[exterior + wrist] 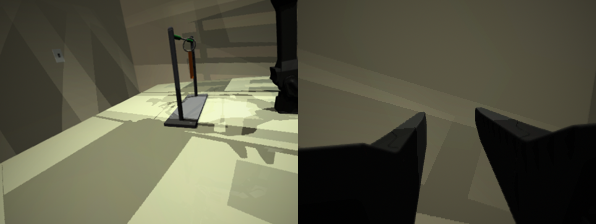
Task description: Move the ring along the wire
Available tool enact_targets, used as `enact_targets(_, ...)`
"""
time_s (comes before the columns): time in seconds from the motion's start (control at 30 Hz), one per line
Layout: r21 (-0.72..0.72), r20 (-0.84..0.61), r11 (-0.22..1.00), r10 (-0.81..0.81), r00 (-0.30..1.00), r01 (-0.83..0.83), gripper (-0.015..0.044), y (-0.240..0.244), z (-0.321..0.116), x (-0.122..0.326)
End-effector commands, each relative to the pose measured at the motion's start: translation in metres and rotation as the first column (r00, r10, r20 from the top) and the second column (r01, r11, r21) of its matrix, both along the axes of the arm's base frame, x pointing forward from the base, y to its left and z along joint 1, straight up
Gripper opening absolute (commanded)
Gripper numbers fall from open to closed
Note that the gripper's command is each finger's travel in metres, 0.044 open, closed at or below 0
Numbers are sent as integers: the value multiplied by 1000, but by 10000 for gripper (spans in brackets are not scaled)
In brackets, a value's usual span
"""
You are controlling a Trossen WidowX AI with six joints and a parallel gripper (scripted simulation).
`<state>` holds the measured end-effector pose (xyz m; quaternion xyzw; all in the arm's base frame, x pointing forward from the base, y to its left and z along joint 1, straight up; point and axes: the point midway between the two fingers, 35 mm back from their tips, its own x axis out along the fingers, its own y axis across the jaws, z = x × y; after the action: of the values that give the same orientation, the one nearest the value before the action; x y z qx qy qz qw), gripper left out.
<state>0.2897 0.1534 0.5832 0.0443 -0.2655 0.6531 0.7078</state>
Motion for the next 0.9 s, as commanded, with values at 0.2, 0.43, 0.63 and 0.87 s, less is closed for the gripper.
enact_targets(0.2, 7, -96, 958, -285, 954, 287, 160, -70, -38, 49)
enact_targets(0.43, -9, -173, 881, -467, 867, 473, 160, -127, -74, 73)
enact_targets(0.63, -35, -233, 786, -607, 760, 617, 160, -178, -107, 83)
enact_targets(0.87, -83, -289, 645, -745, 602, 759, 160, -237, -150, 81)
